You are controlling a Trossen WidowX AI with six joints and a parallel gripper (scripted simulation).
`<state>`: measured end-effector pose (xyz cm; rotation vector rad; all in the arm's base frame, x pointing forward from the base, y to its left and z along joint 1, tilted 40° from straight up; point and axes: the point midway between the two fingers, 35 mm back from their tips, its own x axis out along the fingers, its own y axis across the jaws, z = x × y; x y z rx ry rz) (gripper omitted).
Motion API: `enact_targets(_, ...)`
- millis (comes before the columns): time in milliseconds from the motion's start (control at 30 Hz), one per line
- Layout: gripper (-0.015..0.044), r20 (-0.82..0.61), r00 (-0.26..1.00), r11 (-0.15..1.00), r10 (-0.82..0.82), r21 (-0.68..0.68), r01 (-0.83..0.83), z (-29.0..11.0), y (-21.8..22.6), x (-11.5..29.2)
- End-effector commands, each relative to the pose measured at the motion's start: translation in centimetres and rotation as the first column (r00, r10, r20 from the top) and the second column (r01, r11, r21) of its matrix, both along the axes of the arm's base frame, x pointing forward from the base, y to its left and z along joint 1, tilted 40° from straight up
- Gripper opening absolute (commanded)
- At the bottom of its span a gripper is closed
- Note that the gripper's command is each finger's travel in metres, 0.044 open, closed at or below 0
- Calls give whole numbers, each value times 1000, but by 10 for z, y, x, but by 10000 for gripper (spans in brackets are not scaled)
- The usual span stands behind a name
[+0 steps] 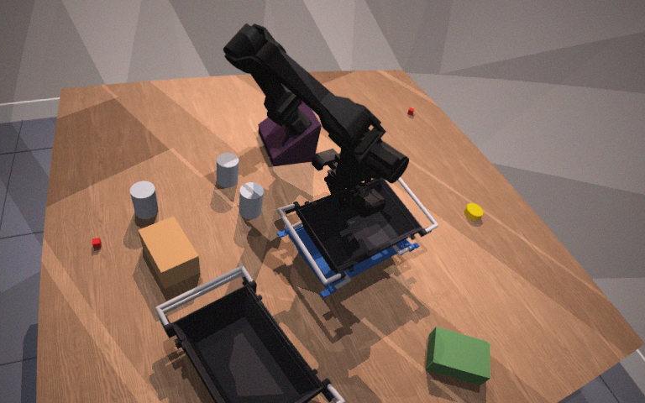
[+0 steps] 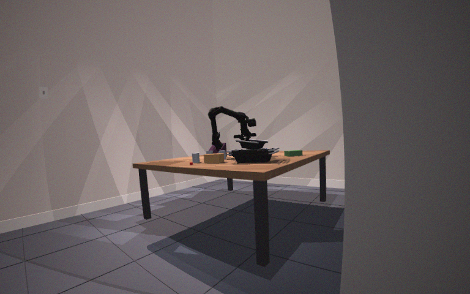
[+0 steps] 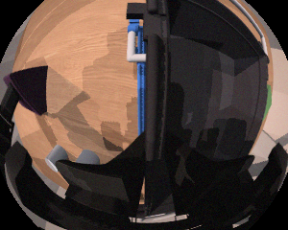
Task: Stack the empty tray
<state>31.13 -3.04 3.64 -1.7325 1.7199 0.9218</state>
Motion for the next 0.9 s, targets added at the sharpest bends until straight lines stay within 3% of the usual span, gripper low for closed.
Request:
enact_targets(0,0,-22,1000,1000,-22,-3,21,-3,-7,-6)
enact_targets(867,0,-22,1000,1000,-22,-4,21,-9,-12,-9)
